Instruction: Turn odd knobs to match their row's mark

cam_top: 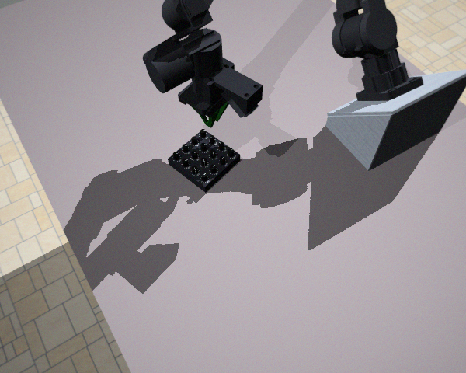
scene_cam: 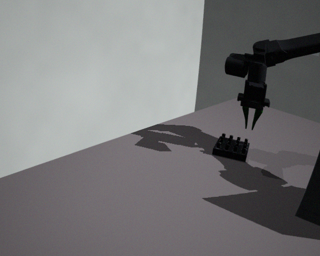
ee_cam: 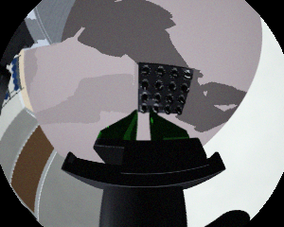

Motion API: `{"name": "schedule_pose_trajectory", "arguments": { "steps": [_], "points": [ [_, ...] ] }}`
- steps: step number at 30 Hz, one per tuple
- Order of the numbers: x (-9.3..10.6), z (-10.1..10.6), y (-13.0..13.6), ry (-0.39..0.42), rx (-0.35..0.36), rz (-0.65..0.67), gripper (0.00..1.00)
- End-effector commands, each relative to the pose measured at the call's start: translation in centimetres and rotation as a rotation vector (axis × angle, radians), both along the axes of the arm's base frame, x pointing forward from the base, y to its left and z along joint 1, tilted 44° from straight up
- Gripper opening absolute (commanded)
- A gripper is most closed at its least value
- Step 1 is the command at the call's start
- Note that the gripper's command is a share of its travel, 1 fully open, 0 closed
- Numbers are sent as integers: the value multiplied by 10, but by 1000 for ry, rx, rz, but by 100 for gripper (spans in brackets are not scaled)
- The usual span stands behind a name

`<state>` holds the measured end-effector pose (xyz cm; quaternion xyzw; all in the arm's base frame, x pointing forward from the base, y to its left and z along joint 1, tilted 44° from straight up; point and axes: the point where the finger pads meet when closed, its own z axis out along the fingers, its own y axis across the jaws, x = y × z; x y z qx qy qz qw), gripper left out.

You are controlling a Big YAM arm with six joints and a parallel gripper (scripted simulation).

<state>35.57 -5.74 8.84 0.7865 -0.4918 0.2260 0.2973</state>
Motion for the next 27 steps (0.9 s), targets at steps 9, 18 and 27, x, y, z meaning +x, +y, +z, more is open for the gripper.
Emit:
{"name": "schedule_pose_trajectory", "arguments": {
  "steps": [9, 18, 27],
  "points": [
    [4, -6, -8, -8, 6, 0, 18],
    [8, -14, -17, -12, 5, 1, 18],
    [12, -18, -23, -20, 6, 1, 18]
  ]
}}
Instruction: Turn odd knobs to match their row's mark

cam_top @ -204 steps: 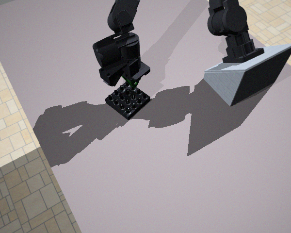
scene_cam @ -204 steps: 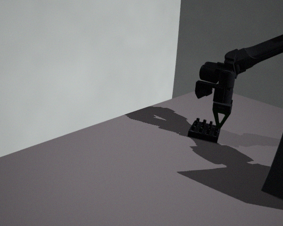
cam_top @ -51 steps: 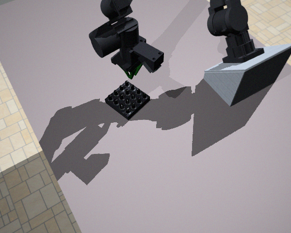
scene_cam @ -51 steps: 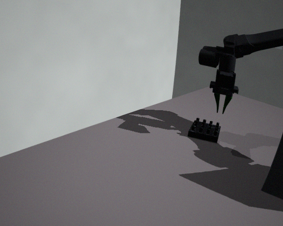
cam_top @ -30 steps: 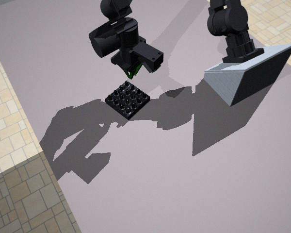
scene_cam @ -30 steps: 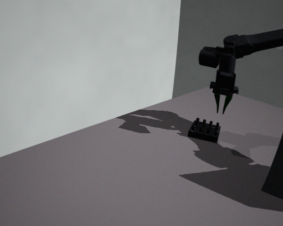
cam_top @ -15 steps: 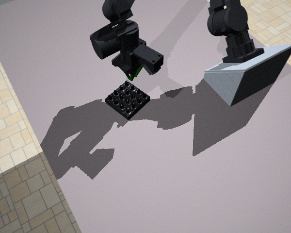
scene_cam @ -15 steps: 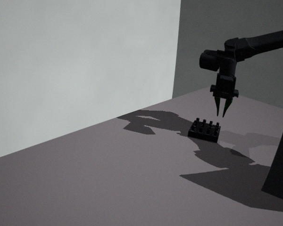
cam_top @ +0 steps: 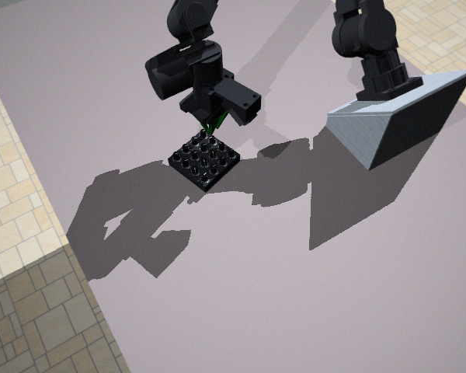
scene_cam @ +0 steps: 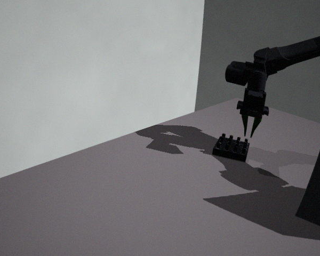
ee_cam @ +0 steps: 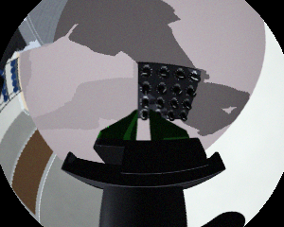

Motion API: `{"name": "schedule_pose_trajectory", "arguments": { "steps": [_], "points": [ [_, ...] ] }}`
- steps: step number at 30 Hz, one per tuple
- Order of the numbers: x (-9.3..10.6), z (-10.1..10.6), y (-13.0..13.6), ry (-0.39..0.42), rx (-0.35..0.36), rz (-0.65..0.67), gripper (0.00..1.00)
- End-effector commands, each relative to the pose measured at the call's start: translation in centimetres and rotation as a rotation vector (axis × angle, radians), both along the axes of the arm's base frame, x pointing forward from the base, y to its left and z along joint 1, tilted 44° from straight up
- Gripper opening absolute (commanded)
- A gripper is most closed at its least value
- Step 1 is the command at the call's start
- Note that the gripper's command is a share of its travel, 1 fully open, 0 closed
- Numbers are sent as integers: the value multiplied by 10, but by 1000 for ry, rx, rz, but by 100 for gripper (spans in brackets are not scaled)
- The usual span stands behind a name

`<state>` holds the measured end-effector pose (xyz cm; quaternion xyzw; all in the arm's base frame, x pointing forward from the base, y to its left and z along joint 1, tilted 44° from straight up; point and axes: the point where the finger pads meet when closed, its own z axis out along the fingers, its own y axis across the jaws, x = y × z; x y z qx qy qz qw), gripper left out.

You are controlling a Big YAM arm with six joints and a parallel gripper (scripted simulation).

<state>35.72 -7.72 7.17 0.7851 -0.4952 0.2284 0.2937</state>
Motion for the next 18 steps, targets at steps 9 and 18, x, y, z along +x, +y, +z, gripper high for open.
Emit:
{"name": "schedule_pose_trajectory", "arguments": {
  "steps": [9, 18],
  "points": [
    [6, -10, -10, 2, 0, 4, 18],
    [11, -9, -8, -8, 1, 14, 18]
  ]
}}
